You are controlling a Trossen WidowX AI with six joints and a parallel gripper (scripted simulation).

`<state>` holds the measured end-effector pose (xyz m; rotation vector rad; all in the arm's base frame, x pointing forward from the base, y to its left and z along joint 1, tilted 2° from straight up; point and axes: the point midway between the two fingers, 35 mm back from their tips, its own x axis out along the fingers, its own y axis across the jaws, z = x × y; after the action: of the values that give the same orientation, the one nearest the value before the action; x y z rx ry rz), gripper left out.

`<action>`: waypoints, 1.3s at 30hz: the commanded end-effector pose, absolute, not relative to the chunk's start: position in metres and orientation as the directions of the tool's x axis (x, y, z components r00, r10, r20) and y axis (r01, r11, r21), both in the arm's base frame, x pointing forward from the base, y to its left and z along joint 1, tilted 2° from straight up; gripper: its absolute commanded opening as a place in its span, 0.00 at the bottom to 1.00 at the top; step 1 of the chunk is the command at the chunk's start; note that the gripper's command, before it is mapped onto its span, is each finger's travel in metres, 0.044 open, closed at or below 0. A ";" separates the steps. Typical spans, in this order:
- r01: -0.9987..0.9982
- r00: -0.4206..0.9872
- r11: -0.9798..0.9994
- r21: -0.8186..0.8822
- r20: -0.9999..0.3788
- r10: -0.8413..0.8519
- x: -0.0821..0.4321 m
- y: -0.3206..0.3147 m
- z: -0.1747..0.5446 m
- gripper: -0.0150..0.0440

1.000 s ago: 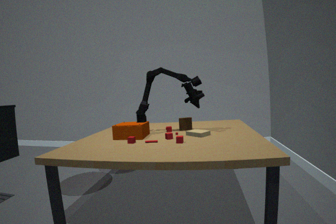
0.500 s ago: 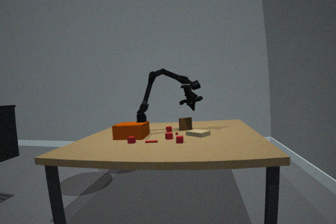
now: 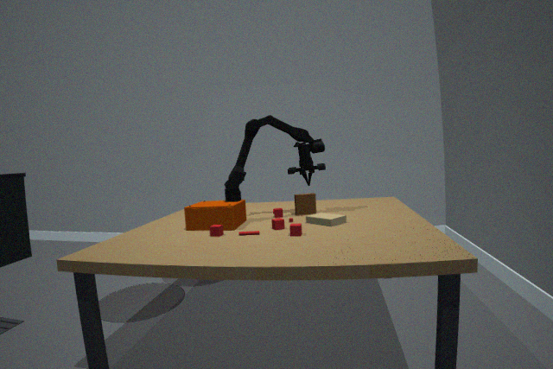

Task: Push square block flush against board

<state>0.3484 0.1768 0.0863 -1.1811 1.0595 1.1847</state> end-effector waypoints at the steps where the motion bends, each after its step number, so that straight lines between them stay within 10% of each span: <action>1: -0.989 0.059 -0.127 -0.068 -0.995 0.074 0.334 0.190 0.082 0.25; 39: -0.963 0.018 -0.267 -0.029 -0.999 0.041 0.324 0.190 0.028 0.25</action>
<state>0.3222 0.1935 0.0275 -1.3799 1.0267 1.4052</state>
